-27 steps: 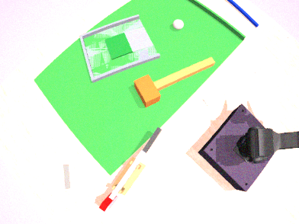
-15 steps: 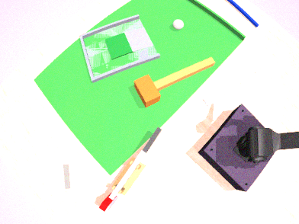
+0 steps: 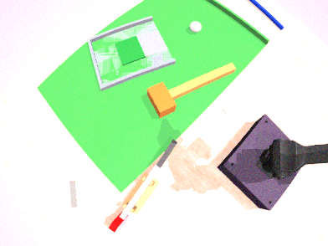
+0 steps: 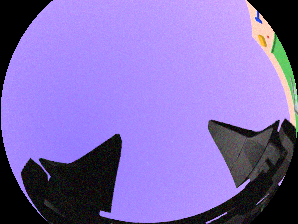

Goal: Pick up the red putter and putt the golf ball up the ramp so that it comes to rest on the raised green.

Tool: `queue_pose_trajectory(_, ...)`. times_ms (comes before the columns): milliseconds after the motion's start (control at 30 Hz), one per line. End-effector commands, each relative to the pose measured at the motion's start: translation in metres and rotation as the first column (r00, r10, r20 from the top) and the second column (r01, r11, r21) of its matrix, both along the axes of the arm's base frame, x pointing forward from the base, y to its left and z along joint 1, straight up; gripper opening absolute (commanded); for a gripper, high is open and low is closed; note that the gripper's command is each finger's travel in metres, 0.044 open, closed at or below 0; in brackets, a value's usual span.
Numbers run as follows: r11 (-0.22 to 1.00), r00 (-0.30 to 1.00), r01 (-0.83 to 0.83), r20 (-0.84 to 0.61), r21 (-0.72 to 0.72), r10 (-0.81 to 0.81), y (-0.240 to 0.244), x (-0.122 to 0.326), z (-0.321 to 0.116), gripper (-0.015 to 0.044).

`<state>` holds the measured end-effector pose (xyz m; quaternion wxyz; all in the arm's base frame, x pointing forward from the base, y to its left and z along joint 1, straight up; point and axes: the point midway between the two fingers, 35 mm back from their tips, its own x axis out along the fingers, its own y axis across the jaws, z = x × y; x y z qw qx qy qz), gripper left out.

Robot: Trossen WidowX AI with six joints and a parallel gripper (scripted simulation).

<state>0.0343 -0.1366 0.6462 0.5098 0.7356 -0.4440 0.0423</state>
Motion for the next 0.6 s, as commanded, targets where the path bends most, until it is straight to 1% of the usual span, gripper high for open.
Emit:
queue_pose_trajectory(0,0.967,0.987,0.026,-0.149,-0.255,-0.066,0.045,0.044,0.003,0.0440)
queue_pose_trajectory(67,0.926,0.970,0.028,-0.214,-0.377,-0.116,0.066,0.065,0.001,0.0440)
queue_pose_trajectory(167,0.829,0.933,0.004,-0.297,-0.560,-0.205,0.099,0.100,-0.007,0.0440)
queue_pose_trajectory(233,0.745,0.903,-0.027,-0.336,-0.666,-0.267,0.121,0.122,-0.015,0.0440)
queue_pose_trajectory(333,0.587,0.853,-0.100,-0.373,-0.804,-0.365,0.154,0.158,-0.034,0.0440)
queue_pose_trajectory(400,0.465,0.820,-0.161,-0.380,-0.870,-0.428,0.175,0.181,-0.051,0.0440)
queue_pose_trajectory(467,0.399,0.807,-0.224,-0.398,-0.889,-0.436,0.192,0.201,-0.071,0.0440)
queue_pose_trajectory(567,0.267,0.777,-0.303,-0.399,-0.915,-0.487,0.212,0.225,-0.096,0.0440)
